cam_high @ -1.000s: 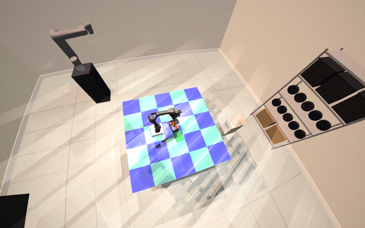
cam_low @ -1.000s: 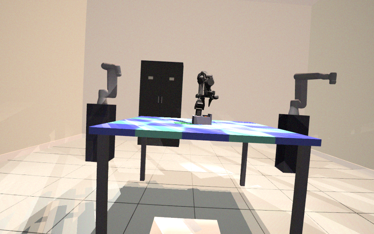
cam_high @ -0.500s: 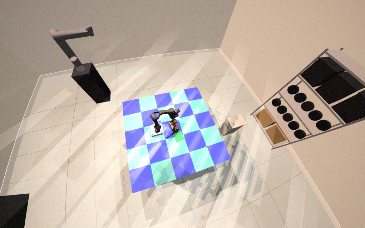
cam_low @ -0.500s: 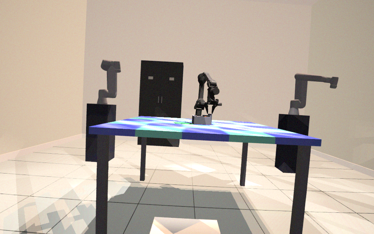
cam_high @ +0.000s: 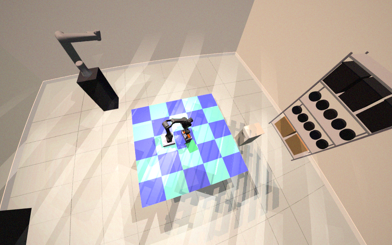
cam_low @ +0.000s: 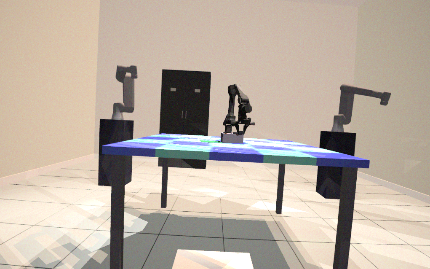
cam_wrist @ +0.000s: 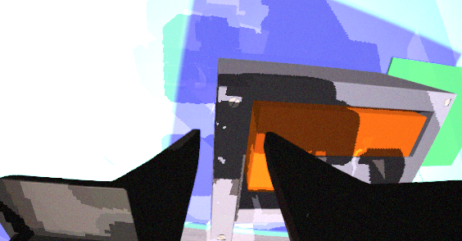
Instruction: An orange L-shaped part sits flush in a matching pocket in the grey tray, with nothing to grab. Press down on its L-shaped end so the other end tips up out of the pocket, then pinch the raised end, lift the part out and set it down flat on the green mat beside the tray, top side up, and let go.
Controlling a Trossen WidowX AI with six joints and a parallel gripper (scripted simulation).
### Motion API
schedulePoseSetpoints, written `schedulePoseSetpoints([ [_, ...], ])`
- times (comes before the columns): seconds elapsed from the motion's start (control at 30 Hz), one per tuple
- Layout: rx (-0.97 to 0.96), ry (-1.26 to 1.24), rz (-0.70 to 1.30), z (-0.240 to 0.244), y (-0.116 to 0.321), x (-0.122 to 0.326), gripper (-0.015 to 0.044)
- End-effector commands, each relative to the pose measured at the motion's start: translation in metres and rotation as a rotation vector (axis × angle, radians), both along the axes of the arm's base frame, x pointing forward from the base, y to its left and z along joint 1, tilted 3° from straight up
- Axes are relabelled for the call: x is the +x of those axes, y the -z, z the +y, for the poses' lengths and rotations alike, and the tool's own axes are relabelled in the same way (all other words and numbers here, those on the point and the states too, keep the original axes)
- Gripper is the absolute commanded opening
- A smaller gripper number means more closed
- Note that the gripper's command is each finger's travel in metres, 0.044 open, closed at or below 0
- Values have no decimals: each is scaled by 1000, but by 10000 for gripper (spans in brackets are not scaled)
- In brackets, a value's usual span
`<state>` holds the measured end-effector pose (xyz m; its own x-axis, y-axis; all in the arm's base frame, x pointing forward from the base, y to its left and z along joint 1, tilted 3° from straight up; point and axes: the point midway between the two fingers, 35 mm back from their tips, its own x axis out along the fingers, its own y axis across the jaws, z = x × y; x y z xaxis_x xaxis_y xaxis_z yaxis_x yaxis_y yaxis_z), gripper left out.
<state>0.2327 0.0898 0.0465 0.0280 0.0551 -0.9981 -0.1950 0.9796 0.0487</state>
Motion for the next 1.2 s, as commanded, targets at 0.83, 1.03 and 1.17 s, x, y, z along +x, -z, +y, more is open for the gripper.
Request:
schedulePoseSetpoints([
  [0.83,1,3,14,1,28,-4,180],
  [1.03,4,-1,3,2,25,-1,180],
  [1.17,4,-1,3,2,25,-1,180],
])
